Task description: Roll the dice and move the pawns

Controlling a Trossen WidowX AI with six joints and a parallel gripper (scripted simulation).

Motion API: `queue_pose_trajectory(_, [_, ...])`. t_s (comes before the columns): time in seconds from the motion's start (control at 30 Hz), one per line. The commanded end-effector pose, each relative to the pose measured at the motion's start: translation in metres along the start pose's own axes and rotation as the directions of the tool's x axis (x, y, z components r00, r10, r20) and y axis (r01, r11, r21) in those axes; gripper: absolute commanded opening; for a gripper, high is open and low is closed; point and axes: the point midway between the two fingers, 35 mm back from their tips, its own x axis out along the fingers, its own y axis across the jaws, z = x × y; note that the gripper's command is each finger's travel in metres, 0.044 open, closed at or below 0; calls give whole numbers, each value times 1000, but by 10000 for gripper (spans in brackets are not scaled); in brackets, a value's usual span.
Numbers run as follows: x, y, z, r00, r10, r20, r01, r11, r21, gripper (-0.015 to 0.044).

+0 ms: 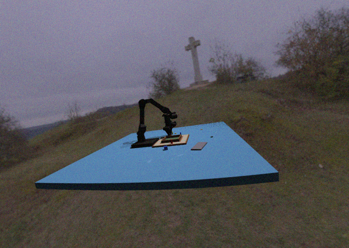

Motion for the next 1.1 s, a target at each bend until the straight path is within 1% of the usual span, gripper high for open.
queue_pose_trajectory(0.0, [7, 0, -1, 1000, 2, -3, -2, 1000, 4, 275])
queue_pose_trajectory(0.07, [8, 0, -1, 1000, 2, -3, -2, 1000, 4, 275])
queue_pose_trajectory(0.23, [8, 0, -1, 1000, 2, -3, -2, 1000, 4, 144])
queue_pose_trajectory(0.57, [8, 0, -1, 1000, 2, -3, -2, 1000, 4, 77])
queue_pose_trajectory(0.67, [5, 1, -1, 1000, 2, -3, -2, 1000, 4, 0])
queue_pose_trajectory(1.07, [-67, 6, -2, 1000, 2, -3, -2, 1000, 4, 0])
